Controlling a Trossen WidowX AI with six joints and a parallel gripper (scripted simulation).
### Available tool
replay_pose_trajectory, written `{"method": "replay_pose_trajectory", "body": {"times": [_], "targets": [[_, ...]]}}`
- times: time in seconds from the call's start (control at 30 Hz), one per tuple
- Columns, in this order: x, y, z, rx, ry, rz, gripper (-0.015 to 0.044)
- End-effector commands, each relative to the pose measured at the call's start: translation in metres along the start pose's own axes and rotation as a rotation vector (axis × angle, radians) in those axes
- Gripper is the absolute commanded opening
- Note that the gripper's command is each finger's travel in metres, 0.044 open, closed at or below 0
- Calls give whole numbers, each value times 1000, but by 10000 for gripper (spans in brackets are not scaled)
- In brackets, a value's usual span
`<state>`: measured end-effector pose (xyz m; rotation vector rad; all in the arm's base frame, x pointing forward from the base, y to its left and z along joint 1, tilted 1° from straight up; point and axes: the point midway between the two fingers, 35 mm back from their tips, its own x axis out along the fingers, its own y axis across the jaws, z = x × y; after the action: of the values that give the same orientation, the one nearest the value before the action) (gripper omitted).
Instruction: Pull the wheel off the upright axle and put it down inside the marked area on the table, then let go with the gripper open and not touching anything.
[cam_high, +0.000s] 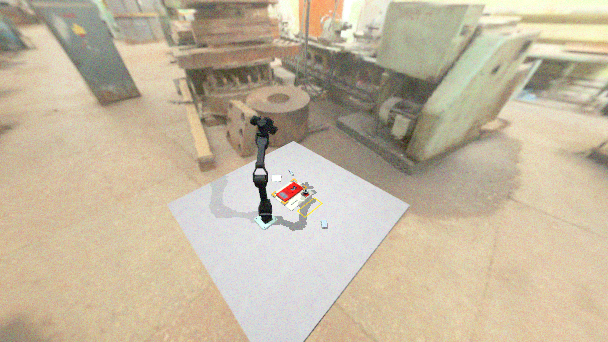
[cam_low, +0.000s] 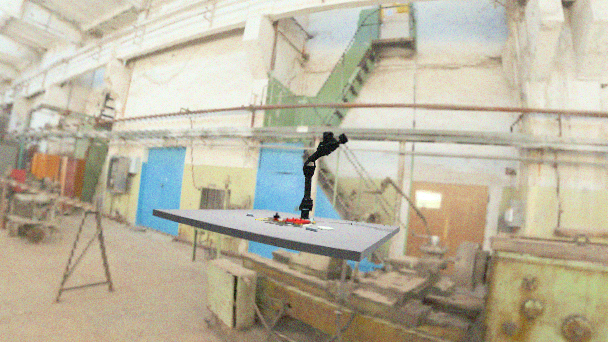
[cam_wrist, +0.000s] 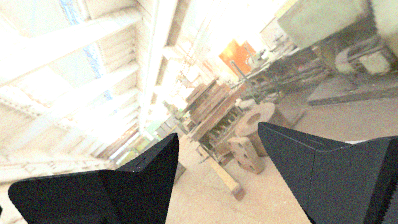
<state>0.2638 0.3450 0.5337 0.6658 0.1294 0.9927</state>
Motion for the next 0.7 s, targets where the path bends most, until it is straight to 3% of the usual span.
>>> {"method": "replay_pose_trajectory", "body": {"times": [0.0, 0.33, 0.67], "targets": [[6, -64, -12, -46, 68, -172, 300], [-21, -210, -43, -146, 316, -570, 300], [-103, -334, -71, -139, 636, -921, 300]]}}
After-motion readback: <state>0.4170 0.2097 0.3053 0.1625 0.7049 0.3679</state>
